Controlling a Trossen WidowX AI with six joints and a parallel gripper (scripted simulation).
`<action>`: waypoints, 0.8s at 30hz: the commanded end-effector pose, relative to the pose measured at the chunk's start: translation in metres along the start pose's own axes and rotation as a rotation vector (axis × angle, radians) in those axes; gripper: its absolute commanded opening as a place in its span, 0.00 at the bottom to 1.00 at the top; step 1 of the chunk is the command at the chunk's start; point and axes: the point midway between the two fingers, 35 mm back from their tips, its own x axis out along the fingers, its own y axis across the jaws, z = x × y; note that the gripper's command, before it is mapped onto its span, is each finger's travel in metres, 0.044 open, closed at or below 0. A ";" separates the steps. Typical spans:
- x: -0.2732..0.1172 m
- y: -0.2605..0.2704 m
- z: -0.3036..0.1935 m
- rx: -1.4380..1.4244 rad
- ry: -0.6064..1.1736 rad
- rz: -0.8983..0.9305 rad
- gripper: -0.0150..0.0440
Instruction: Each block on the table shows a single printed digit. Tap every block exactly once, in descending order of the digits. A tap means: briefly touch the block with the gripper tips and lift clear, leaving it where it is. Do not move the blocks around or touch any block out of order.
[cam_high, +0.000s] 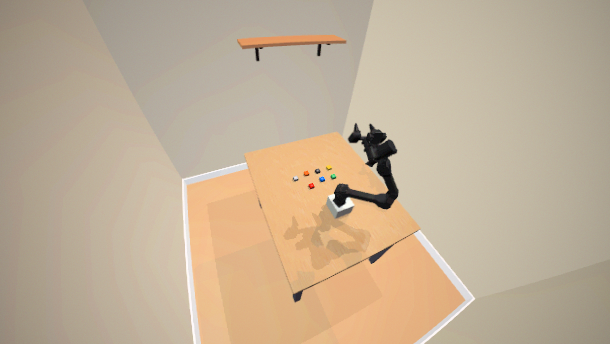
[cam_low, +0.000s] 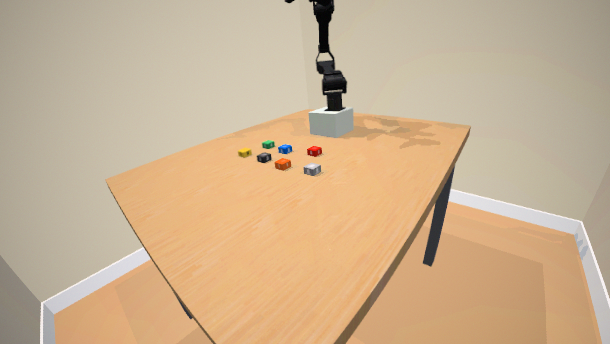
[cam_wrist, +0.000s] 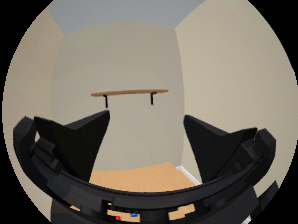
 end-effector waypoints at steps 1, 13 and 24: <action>0.001 0.001 -0.001 -0.005 0.003 0.000 0.93; 0.081 0.088 -0.110 -0.493 0.418 0.045 0.93; 0.118 0.056 -0.280 -0.656 1.082 0.091 0.93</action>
